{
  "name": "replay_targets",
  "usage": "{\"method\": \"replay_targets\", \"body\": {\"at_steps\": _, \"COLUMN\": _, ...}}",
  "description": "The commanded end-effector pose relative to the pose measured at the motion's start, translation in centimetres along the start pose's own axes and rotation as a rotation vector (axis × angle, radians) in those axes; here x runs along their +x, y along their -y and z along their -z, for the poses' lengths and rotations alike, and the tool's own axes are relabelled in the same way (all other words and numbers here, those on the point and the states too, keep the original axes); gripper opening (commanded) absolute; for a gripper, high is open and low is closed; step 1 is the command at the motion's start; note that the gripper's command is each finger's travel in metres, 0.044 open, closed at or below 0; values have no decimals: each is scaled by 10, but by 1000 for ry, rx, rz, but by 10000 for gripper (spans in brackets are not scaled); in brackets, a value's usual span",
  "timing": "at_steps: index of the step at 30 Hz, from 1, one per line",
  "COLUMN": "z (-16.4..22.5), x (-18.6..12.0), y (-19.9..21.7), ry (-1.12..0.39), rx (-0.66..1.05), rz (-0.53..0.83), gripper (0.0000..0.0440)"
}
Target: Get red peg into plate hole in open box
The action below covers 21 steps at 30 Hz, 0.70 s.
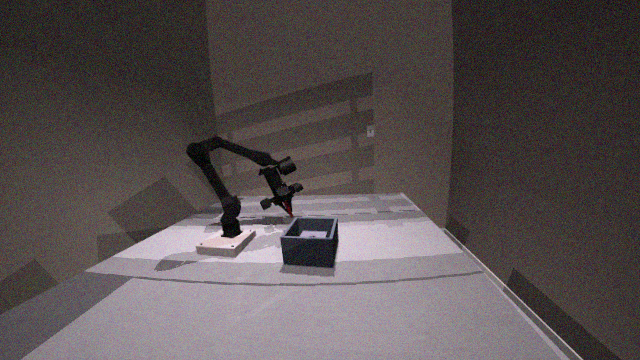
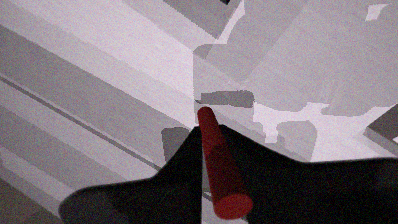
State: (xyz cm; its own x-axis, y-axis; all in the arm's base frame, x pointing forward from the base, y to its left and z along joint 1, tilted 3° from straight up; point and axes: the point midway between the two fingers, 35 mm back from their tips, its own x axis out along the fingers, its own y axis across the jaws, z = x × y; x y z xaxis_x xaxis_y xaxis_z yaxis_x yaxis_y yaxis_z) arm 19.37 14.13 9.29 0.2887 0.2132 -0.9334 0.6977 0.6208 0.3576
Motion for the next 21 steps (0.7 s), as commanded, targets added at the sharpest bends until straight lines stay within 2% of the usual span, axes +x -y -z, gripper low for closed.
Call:
{"method": "replay_targets", "body": {"at_steps": 1, "z": -14, "x": -17, "y": -14, "ry": 44, "rx": -13, "rz": -27, "gripper": 0}}
{"method": "replay_targets", "body": {"at_steps": 8, "z": -48, "x": -34, "y": -29, "ry": 124, "rx": 3, "rz": -42, "gripper": 0}}
{"method": "replay_targets", "body": {"at_steps": 21, "z": -108, "x": -41, "y": -34, "ry": 228, "rx": 82, "rz": -27, "gripper": 0}}
